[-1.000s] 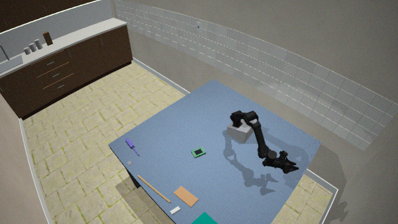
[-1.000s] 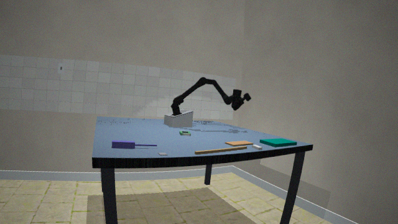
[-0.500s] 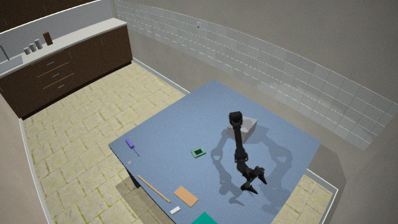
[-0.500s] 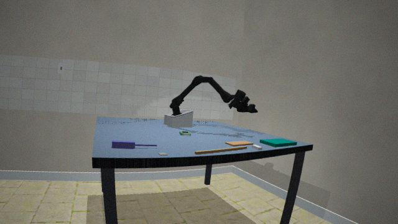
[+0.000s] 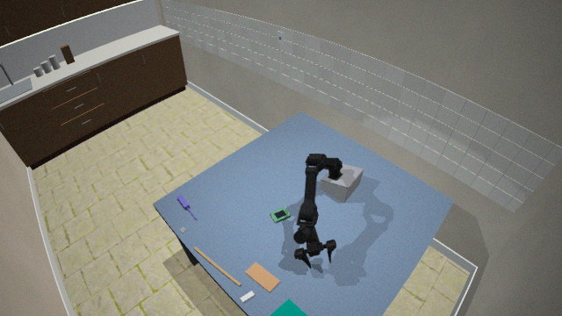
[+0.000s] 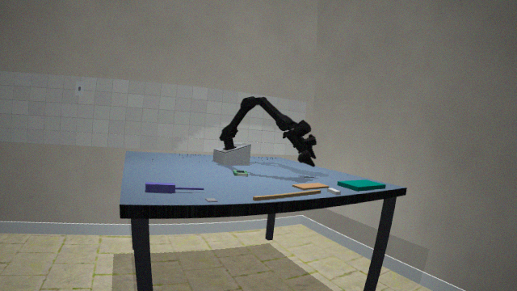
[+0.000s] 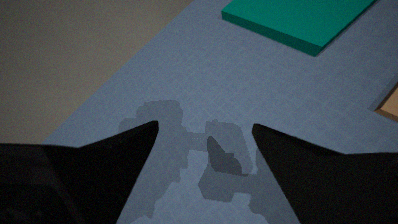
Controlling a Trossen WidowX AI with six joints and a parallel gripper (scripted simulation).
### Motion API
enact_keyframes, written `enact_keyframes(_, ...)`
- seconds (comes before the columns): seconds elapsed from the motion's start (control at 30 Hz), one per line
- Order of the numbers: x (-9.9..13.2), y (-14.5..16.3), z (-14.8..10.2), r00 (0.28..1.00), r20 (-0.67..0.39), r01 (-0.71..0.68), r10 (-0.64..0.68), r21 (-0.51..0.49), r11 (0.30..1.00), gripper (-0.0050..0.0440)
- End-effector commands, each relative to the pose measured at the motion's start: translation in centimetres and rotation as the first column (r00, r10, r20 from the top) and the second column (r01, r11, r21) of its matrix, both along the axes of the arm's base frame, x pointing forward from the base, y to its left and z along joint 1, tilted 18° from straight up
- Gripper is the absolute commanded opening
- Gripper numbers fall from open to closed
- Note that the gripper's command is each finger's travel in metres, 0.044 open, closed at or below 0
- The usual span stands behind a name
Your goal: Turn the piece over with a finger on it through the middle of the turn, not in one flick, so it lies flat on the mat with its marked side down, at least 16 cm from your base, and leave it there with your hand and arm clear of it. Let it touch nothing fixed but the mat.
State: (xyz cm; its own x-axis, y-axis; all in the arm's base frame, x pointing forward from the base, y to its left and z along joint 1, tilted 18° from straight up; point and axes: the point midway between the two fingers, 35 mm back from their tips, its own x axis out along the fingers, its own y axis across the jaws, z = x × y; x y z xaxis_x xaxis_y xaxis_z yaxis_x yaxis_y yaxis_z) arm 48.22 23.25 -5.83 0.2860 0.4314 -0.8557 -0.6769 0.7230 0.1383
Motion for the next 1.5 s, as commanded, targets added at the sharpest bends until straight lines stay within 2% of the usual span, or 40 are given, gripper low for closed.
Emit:
enact_keyframes(0.0,-0.6,1.2,-0.2,1.000,-0.002,-0.028,0.028,0.004,1.000,0.0440)
enact_keyframes(0.1,0.0,-4.0,0.2,0.986,-0.084,0.138,-0.144,-0.077,0.987,0.0440)
enact_keyframes(0.23,-0.2,-10.9,1.0,0.914,-0.168,0.335,-0.369,-0.200,0.921,0.0440)
enact_keyframes(0.33,-1.1,-16.0,2.0,0.826,-0.208,0.456,-0.524,-0.299,0.838,0.0440)
enact_keyframes(0.47,-3.2,-22.4,3.6,0.674,-0.231,0.574,-0.702,-0.434,0.694,0.0440)
enact_keyframes(0.53,-3.2,-22.4,3.6,0.674,-0.231,0.574,-0.702,-0.434,0.694,0.0440)
enact_keyframes(0.57,-2.4,-19.9,2.2,0.743,-0.234,0.522,-0.627,-0.385,0.761,0.0440)
enact_keyframes(0.8,-5.7,-27.4,5.1,0.530,-0.228,0.625,-0.817,-0.546,0.557,0.0440)
enact_keyframes(1.03,-10.2,-33.9,8.5,0.300,-0.172,0.644,-0.938,-0.689,0.332,0.0440)
enact_keyframes(1.1,-10.2,-33.9,8.5,0.300,-0.172,0.644,-0.938,-0.689,0.332,0.0440)
enact_keyframes(1.13,-9.0,-31.9,6.7,0.374,-0.206,0.632,-0.904,-0.657,0.411,0.0440)
enact_keyframes(1.47,-9.8,-33.3,8.0,0.323,-0.183,0.642,-0.929,-0.679,0.357,0.0440)
